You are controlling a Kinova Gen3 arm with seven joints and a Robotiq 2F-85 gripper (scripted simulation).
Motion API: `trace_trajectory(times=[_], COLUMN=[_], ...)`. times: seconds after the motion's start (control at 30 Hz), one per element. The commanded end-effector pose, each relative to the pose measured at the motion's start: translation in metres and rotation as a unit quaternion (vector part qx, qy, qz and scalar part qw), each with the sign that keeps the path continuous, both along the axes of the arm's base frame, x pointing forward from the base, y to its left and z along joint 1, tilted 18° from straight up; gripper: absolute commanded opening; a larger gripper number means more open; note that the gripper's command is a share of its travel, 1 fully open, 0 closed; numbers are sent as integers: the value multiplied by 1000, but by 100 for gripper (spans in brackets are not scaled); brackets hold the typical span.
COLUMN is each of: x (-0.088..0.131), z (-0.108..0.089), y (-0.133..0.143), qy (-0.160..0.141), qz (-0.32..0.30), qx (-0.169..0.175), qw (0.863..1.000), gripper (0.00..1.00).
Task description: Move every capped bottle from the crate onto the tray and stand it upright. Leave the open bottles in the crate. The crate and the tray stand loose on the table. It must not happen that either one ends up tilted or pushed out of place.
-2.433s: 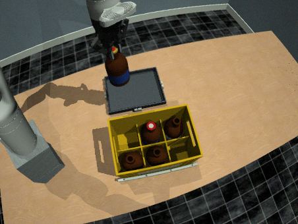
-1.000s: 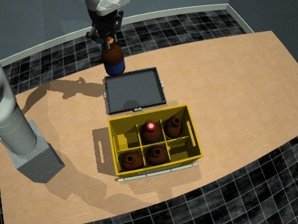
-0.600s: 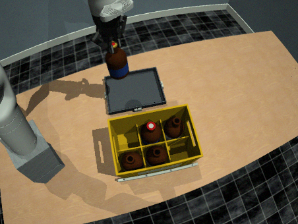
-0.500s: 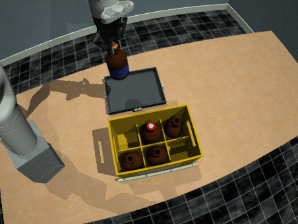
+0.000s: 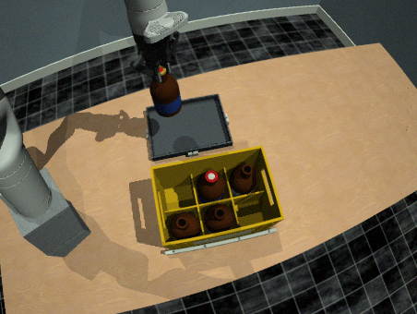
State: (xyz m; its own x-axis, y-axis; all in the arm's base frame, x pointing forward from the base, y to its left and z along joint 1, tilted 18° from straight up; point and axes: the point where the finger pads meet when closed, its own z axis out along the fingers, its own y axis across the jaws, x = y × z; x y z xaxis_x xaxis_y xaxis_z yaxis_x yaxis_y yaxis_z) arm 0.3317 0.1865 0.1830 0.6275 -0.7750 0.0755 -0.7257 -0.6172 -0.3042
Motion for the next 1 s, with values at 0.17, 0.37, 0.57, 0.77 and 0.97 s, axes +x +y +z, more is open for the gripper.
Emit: trace_trajectory(times=[0.17, 0.37, 0.57, 0.77, 0.97], x=[-1, 0, 0, 4, 5], z=[-10, -22, -34, -38, -50], y=[5, 10, 14, 12, 16], qy=[3, 5, 7, 3, 5], qz=[5, 8, 11, 6, 9], qx=[1, 1, 2, 1, 1], qw=[1000, 1000, 1000, 1000, 1000], gripper=[0, 0, 0, 0, 0])
